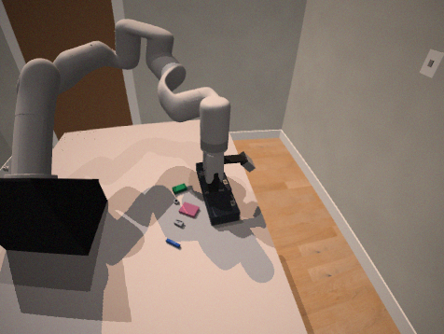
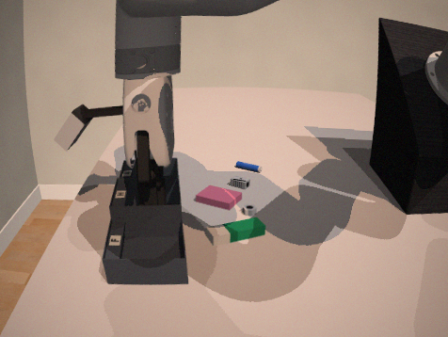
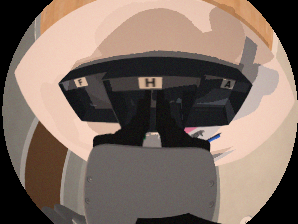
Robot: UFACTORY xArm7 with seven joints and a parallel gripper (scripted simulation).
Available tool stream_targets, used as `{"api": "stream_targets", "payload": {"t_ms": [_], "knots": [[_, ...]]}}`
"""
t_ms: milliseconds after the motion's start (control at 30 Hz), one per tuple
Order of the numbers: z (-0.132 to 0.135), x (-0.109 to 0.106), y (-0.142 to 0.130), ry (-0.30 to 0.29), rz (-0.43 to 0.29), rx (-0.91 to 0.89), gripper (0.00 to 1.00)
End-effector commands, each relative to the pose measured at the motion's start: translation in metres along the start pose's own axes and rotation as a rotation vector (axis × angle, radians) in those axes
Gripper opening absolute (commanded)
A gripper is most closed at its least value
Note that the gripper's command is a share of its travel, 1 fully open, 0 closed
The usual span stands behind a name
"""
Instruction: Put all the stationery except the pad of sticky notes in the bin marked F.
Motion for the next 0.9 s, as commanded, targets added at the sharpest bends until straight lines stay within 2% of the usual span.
{"api": "stream_targets", "payload": {"t_ms": [0, 700, 867], "knots": [[0.000, -0.005, 0.001, -0.001, 0.005, 0.001, 0.07], [0.000, -0.031, 0.001, -0.001, 0.005, 0.001, 0.07], [0.000, -0.051, 0.001, -0.001, 0.005, 0.001, 0.07]]}}
Point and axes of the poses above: the point where the finger pads meet when closed, its own x axis out along the fingers, its own z axis across the jaws, y = z × x, the point moved 10 cm from there along -x, back along the fingers, and after that the axes turned 10 degrees about x, right-handed, at the moved point
